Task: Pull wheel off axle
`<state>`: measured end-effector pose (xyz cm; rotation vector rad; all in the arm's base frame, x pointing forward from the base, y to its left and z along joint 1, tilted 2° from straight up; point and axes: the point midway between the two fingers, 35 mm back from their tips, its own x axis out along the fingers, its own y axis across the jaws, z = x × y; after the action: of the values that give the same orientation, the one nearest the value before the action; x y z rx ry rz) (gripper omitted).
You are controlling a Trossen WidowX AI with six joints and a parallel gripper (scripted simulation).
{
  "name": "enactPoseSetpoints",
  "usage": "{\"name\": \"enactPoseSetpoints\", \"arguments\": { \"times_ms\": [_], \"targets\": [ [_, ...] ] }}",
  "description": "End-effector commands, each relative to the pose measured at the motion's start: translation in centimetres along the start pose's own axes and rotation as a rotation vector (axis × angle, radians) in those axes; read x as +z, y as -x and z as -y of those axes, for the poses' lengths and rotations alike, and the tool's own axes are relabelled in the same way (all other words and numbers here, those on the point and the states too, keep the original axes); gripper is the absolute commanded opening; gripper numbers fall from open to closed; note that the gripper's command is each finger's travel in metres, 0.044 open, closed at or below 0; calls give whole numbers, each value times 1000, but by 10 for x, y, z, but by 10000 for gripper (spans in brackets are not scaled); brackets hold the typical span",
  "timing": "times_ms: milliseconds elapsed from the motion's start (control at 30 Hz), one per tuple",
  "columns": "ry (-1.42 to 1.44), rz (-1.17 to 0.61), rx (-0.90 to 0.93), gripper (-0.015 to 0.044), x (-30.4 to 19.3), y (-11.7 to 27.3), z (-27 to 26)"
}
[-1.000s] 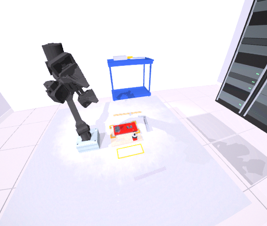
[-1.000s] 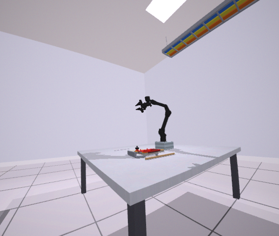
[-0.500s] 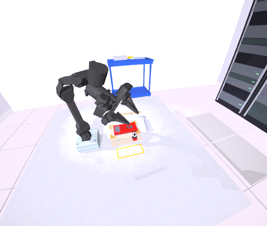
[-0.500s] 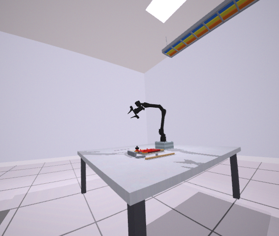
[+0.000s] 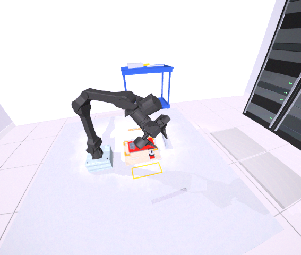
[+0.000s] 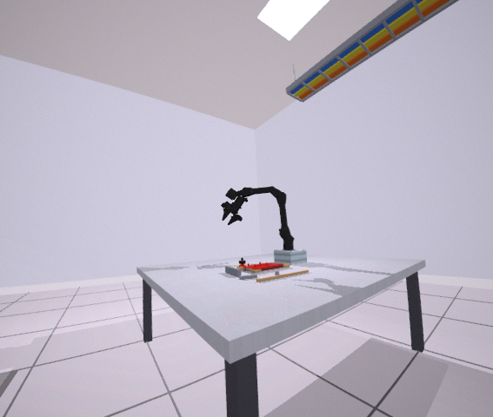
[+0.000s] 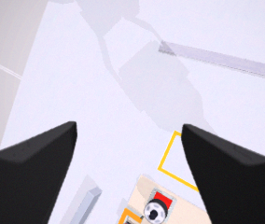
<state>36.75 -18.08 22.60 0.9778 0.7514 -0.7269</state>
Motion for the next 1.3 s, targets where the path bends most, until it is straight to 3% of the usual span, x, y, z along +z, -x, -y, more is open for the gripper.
{"name": "enactPoseSetpoints", "arguments": {
  "times_ms": [0, 600, 1067, 1267],
  "targets": [
    [129, -60, -44, 300, -21, -17, -1],
    [1191, -618, -145, 300, -199, -105, 4],
    [1229, -641, -146, 300, -206, -104, 13],
    [1229, -641, -146, 300, -217, -130, 25]
  ]
}}
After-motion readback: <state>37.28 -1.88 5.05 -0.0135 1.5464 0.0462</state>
